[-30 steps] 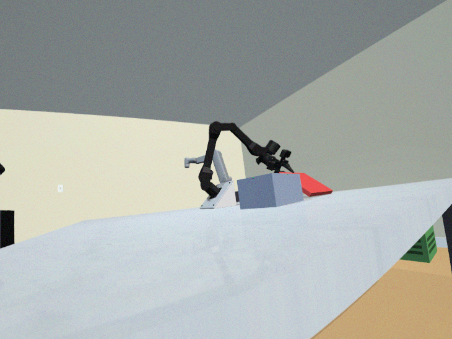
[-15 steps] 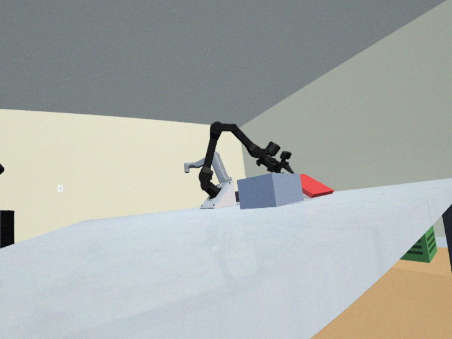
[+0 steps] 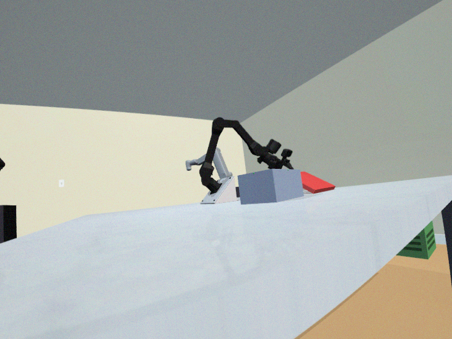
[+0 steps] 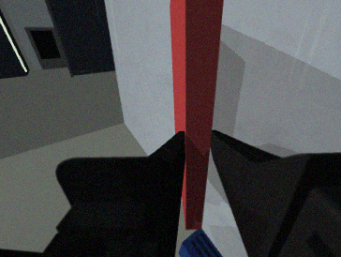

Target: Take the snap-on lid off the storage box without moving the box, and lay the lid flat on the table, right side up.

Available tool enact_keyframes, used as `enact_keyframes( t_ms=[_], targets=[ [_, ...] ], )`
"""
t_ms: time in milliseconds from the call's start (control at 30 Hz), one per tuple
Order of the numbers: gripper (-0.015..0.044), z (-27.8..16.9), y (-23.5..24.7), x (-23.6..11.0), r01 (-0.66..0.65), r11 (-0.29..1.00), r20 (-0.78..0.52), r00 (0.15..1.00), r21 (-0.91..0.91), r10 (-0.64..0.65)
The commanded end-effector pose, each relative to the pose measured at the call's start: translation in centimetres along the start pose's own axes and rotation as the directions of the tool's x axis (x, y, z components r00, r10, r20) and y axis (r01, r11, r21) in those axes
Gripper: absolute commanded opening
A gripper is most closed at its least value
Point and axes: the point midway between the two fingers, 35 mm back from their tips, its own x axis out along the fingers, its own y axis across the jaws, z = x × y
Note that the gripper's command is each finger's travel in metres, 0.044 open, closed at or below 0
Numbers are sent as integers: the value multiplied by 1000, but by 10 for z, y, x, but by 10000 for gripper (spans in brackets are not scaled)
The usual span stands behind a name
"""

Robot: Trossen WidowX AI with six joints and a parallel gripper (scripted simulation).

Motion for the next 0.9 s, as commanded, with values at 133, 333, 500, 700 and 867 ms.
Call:
enact_keyframes(
  t_ms=[133,333,500,700,867],
  targets=[
    [0,5,-19,10,33,999,11,999,-27,-33],
    [0,5,-22,13,33,999,11,999,-27,-33],
    [0,5,-26,16,33,999,11,999,-27,-33],
    [0,5,-29,19,33,999,11,999,-28,-32],
    [0,5,-33,21,33,999,11,999,-28,-32]
  ],
)
